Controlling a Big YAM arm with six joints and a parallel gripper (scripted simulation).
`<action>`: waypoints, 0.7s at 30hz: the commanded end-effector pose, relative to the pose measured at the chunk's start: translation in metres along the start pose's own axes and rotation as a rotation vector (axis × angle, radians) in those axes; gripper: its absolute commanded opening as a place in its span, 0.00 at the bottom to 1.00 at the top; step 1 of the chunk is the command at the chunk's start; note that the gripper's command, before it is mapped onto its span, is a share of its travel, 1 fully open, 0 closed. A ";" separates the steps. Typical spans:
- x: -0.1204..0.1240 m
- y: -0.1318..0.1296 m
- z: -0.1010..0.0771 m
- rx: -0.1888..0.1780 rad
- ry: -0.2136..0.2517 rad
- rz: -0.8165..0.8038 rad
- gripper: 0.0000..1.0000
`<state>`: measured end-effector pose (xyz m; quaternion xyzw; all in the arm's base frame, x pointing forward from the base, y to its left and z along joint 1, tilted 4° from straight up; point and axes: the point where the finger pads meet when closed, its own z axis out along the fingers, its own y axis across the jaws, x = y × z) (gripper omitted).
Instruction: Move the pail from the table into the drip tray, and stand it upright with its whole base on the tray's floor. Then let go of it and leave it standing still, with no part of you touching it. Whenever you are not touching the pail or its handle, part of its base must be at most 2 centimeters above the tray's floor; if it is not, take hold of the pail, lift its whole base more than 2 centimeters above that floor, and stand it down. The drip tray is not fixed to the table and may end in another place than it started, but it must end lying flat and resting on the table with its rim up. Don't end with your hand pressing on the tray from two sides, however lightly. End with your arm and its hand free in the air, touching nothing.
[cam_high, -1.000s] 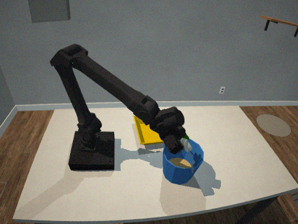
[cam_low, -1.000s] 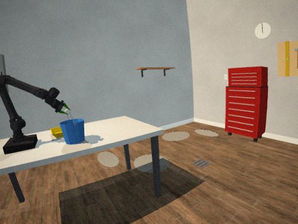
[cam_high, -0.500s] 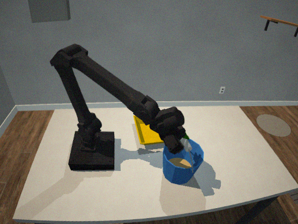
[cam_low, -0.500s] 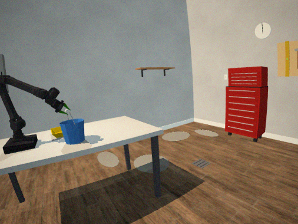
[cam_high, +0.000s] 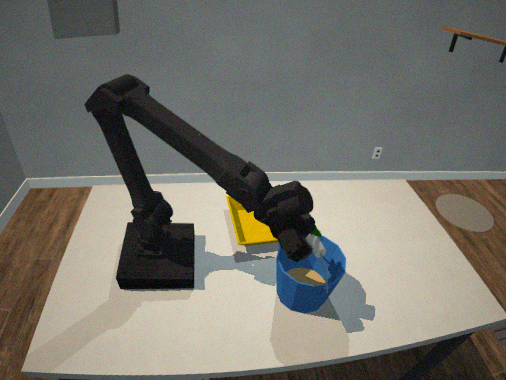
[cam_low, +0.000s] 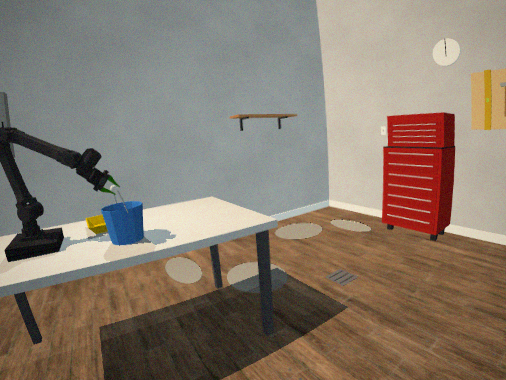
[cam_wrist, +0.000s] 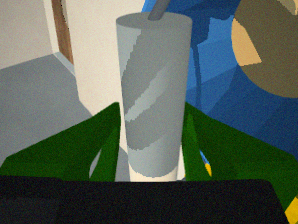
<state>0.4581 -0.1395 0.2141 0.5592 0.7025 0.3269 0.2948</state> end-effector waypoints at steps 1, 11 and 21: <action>-0.008 0.027 -0.005 -0.047 -0.022 -0.035 0.37; -0.011 0.048 0.002 -0.071 -0.028 -0.044 0.37; -0.008 0.033 0.001 -0.048 -0.022 -0.035 0.37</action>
